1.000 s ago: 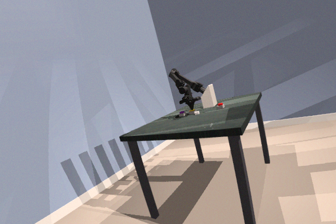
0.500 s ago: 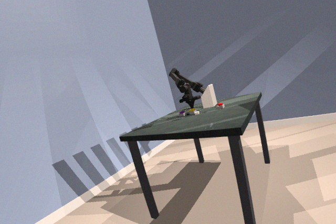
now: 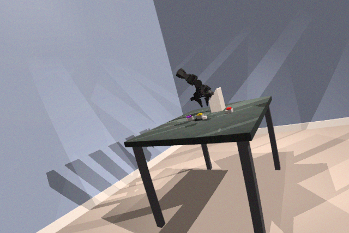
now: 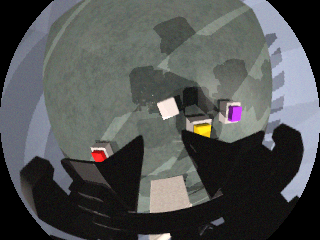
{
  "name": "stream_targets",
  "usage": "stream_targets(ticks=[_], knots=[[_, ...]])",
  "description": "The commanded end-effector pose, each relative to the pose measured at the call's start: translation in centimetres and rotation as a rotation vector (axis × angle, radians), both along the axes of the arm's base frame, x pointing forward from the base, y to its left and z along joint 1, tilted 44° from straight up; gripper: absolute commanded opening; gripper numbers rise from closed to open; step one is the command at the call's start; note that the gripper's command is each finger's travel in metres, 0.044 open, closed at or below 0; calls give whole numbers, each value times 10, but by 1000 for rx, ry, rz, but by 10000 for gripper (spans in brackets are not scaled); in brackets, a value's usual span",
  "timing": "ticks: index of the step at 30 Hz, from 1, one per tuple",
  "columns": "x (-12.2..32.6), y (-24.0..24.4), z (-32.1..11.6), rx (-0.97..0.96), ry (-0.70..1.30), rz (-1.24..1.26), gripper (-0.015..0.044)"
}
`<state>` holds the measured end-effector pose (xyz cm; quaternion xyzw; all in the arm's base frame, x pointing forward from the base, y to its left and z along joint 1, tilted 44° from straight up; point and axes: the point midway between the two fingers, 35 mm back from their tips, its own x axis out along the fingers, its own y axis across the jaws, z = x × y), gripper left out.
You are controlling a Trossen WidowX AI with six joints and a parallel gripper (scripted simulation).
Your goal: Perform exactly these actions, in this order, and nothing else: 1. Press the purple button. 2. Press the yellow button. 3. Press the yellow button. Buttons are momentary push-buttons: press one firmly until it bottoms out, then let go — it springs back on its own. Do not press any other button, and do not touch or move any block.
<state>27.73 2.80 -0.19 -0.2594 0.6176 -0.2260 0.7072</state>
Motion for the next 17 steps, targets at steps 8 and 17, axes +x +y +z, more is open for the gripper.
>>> stream_targets(ticks=[8,17], knots=[[-29,143,-88,-22,10,-11,400],[-38,154,-98,-32,5,-13,400]])
